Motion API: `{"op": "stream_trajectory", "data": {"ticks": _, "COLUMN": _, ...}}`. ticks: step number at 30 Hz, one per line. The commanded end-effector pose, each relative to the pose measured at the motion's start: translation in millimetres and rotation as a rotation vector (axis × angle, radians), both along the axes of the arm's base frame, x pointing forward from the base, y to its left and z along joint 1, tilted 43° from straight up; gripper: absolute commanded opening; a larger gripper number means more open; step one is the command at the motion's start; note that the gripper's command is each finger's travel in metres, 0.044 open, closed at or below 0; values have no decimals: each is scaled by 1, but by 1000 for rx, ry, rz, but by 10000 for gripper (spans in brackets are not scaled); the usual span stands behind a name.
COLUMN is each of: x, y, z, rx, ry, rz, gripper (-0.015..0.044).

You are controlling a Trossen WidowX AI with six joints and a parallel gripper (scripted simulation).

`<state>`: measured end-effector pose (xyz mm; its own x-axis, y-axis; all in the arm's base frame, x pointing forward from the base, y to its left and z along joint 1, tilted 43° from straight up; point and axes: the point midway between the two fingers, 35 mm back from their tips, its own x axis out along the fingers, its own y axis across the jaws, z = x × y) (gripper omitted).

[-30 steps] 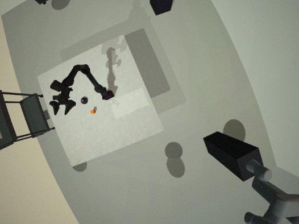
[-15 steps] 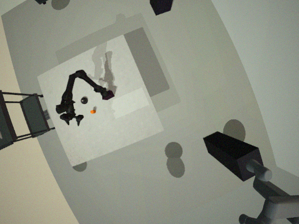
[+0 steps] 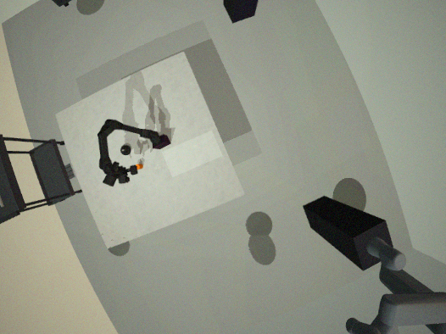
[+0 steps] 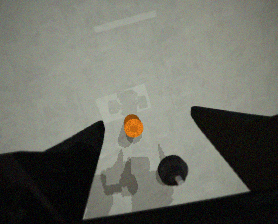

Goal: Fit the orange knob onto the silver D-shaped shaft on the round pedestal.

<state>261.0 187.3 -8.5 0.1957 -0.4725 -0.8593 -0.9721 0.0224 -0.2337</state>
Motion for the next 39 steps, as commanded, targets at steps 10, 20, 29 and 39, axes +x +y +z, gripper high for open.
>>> {"op": "stream_trajectory", "data": {"ticks": 10, "x": -11, "y": -65, "z": -28, "rx": -248, "ry": 172, "rz": 17, "gripper": 440}}
{"op": "stream_trajectory", "data": {"ticks": 20, "x": -7, "y": -93, "z": -52, "rx": -250, "ry": 171, "rz": 17, "gripper": 440}}
{"op": "stream_trajectory", "data": {"ticks": 29, "x": -6, "y": -99, "z": -59, "rx": -249, "ry": 170, "rz": 16, "gripper": 440}}
{"op": "stream_trajectory", "data": {"ticks": 39, "x": -3, "y": -110, "z": -71, "rx": -248, "ry": 170, "rz": 15, "gripper": 440}}
